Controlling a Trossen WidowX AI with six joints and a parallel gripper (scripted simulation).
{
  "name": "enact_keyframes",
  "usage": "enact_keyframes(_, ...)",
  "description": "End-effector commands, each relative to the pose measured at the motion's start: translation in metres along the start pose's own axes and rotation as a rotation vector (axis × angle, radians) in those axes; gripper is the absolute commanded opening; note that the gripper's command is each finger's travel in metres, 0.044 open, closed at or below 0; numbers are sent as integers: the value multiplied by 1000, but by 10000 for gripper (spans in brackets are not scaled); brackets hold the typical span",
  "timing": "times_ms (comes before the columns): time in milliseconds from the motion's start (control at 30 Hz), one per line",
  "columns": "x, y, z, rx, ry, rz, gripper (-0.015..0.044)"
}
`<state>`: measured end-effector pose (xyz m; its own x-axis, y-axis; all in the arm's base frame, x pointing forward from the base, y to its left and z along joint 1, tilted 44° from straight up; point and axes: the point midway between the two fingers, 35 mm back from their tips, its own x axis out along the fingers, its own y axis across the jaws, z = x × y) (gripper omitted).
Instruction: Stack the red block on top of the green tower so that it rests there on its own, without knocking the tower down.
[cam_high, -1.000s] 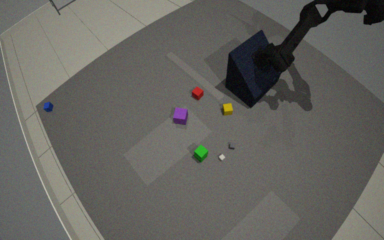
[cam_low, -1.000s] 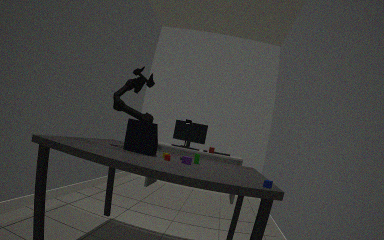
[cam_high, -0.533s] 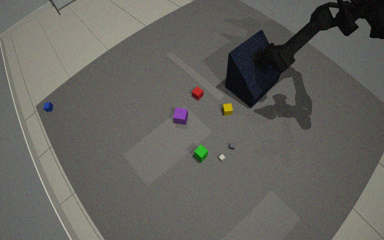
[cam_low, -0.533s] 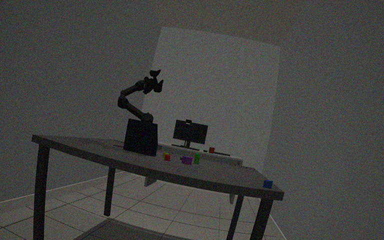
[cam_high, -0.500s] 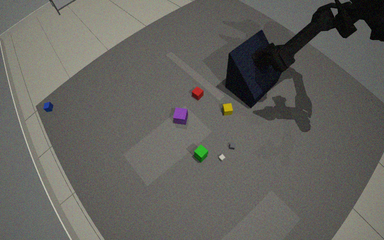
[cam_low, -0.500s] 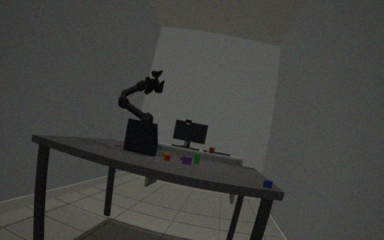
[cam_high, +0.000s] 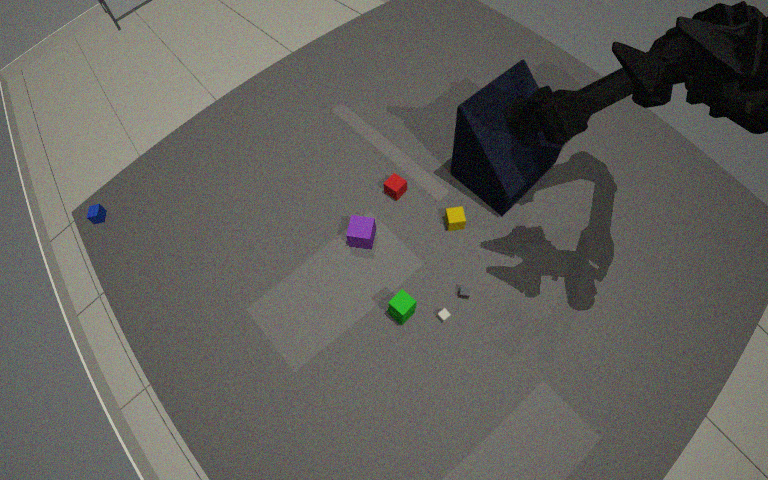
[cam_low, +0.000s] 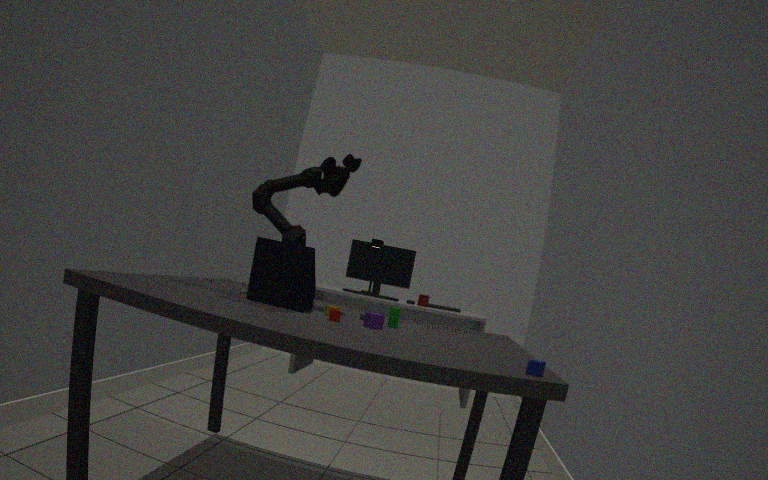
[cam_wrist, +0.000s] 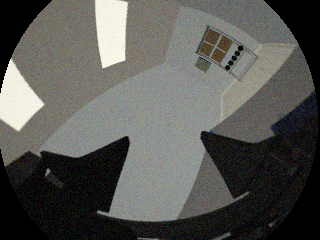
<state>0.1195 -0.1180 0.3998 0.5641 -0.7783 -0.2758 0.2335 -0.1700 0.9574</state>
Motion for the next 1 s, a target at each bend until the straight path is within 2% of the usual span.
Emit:
enact_keyframes(0,20,-10,-24,-164,20,-72,440)
enact_keyframes(467,107,-80,-104,-873,264,-391,440)
enact_keyframes(967,177,-198,-142,-1401,793,-636,440)
